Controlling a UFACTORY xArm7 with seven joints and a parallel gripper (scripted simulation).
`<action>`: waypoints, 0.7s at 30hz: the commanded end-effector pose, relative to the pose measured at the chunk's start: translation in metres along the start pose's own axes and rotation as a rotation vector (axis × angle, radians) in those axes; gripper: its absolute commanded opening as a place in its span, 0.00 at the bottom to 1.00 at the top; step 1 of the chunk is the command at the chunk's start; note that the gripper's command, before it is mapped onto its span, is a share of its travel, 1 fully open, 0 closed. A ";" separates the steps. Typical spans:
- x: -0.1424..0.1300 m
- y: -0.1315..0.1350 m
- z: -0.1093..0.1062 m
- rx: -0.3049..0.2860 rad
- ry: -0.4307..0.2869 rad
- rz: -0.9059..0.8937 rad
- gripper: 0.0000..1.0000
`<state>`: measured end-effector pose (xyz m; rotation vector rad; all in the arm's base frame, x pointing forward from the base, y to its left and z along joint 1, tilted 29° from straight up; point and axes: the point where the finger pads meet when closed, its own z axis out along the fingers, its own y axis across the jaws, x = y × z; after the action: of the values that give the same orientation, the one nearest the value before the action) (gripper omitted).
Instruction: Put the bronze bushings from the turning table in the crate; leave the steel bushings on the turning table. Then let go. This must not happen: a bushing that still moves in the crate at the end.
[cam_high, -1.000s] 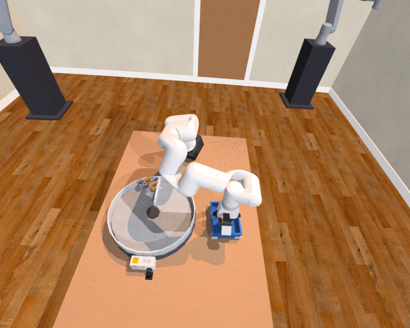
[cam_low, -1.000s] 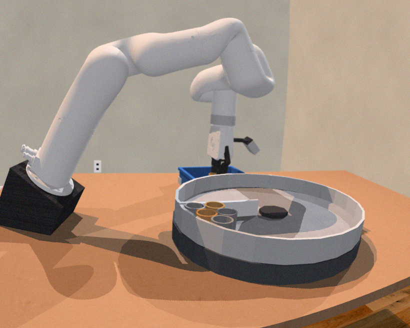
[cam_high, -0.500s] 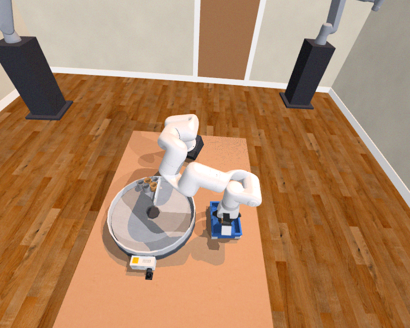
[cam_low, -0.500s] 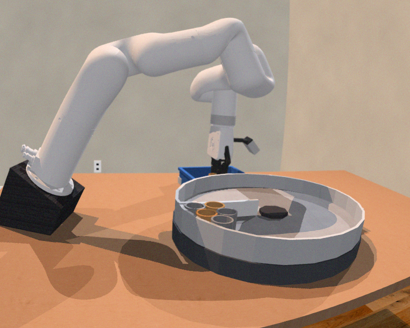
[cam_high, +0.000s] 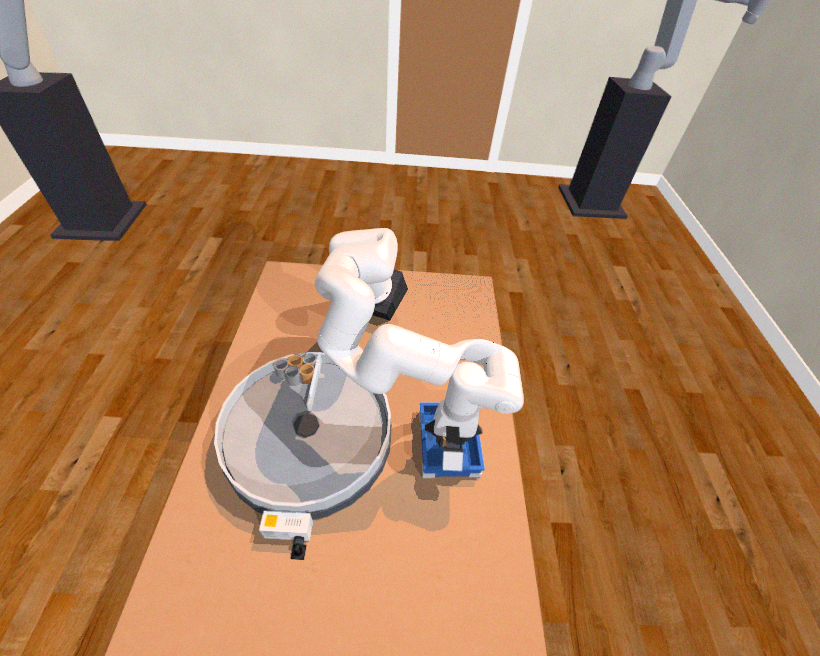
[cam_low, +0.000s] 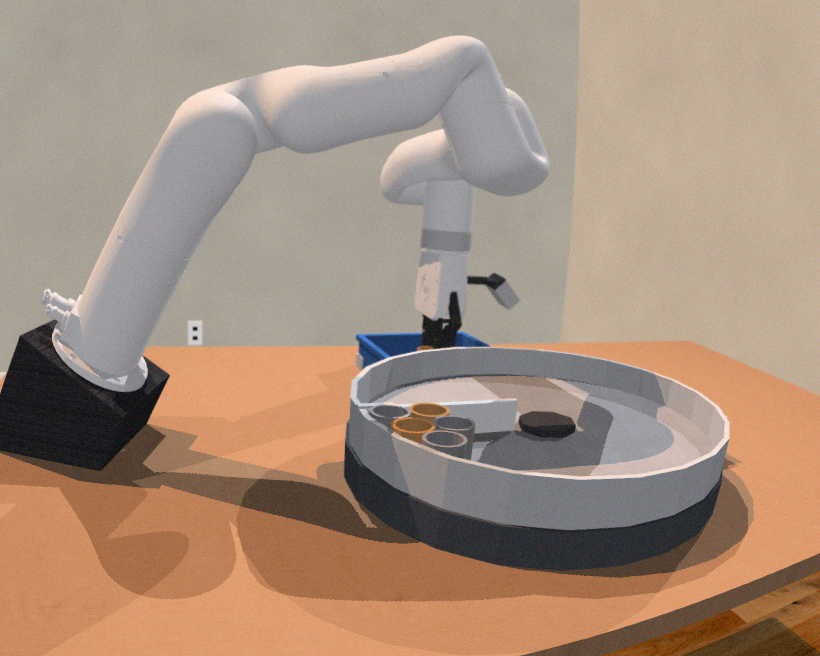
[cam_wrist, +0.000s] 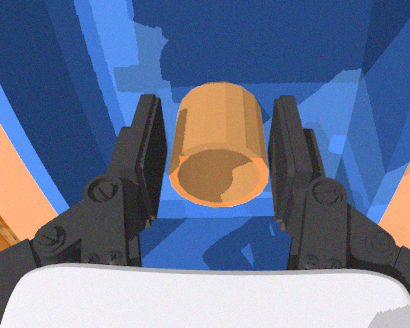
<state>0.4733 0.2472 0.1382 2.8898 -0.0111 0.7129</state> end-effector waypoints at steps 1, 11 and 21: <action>0.001 -0.001 -0.002 0.003 0.003 0.000 0.48; 0.001 -0.001 -0.007 0.003 0.003 0.000 0.48; 0.001 -0.001 -0.038 0.003 0.003 0.000 0.48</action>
<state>0.4608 0.2524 0.1625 2.8903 -0.0099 0.7158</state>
